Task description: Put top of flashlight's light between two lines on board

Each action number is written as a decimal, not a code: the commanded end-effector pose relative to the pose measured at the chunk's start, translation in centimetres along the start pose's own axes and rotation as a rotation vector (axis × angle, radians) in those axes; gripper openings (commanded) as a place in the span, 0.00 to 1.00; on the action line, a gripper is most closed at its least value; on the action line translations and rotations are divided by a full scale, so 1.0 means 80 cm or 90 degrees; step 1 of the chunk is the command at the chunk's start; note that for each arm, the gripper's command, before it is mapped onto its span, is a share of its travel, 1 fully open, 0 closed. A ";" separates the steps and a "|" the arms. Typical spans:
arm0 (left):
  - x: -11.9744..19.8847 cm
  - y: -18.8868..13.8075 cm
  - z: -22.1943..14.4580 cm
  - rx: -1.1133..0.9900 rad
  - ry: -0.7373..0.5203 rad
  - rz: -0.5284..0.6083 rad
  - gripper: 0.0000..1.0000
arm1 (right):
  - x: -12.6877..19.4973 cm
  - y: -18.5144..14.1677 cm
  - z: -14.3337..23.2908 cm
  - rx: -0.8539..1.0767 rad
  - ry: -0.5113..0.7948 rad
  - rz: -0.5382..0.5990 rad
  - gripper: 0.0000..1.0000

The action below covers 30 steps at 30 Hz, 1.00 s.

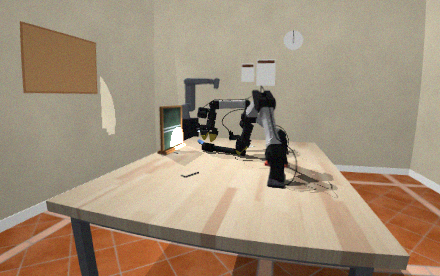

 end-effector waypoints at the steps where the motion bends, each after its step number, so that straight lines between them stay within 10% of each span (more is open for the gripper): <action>1: 0.020 0.003 -0.005 -0.015 -0.018 -0.025 0.30 | -0.006 -0.007 0.003 0.008 -0.007 0.022 1.00; 30: 0.020 0.003 -0.005 -0.015 -0.018 -0.025 0.30 | 0.022 0.001 -0.002 0.010 0.048 -0.008 1.00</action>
Point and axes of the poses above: on each arm, the point where the finger pads meet when closed, its own x axis back along the fingers, its own z axis across the jaws, y = z × x, the point moved 7 cm from there along x, back along the fingers, and after that the axes turned 7 degrees about -x, right-handed, at the moved point
